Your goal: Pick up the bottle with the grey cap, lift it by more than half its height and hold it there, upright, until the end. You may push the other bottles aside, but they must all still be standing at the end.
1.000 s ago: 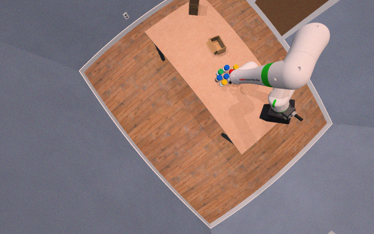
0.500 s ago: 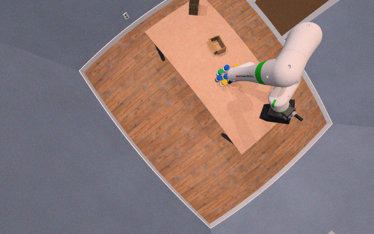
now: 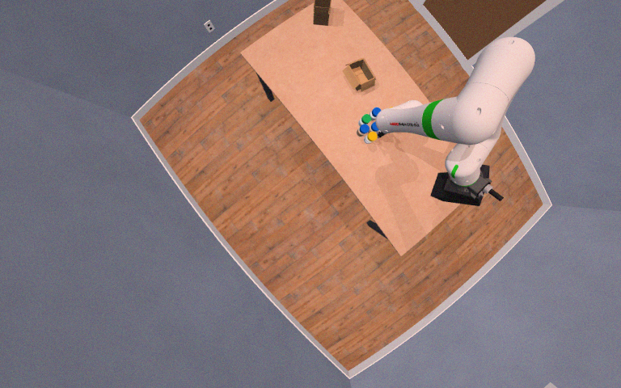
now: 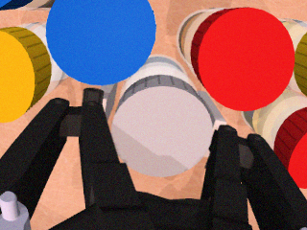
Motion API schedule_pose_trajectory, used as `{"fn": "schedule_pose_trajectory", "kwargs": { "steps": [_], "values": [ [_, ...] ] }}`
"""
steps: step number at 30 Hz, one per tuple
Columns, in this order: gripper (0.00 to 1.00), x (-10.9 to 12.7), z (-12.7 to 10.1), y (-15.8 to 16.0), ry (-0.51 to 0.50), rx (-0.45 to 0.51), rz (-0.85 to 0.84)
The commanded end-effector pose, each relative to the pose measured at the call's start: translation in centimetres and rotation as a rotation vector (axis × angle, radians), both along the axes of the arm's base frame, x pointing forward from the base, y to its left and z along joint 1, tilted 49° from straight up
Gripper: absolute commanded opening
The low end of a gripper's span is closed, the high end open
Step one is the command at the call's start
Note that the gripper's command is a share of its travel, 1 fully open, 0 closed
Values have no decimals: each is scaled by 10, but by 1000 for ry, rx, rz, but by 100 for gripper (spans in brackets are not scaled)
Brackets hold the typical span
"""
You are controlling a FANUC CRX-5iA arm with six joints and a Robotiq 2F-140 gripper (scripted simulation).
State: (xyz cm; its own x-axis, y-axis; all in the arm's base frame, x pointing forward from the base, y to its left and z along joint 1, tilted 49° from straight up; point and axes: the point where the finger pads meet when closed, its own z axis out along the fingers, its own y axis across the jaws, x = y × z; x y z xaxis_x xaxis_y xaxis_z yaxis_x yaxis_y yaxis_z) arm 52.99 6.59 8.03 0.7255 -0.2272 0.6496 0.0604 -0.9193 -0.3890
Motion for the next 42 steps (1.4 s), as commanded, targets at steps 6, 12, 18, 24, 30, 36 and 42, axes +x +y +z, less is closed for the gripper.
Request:
{"fn": "schedule_pose_trajectory", "kwargs": {
  "steps": [6, 12, 18, 24, 30, 36, 42],
  "values": [
    [51, 5, 5, -2, -1, 0, 0],
    [51, 6, 6, -2, -1, 0, 0],
    [51, 1, 11, -5, -1, 0, 0],
    [51, -10, 21, -10, -1, 0, 0],
    [51, -11, 22, -10, -1, 0, 0],
    [51, -17, 28, -13, -1, 0, 0],
    [51, -27, 37, -17, -1, 0, -1]
  ]
}}
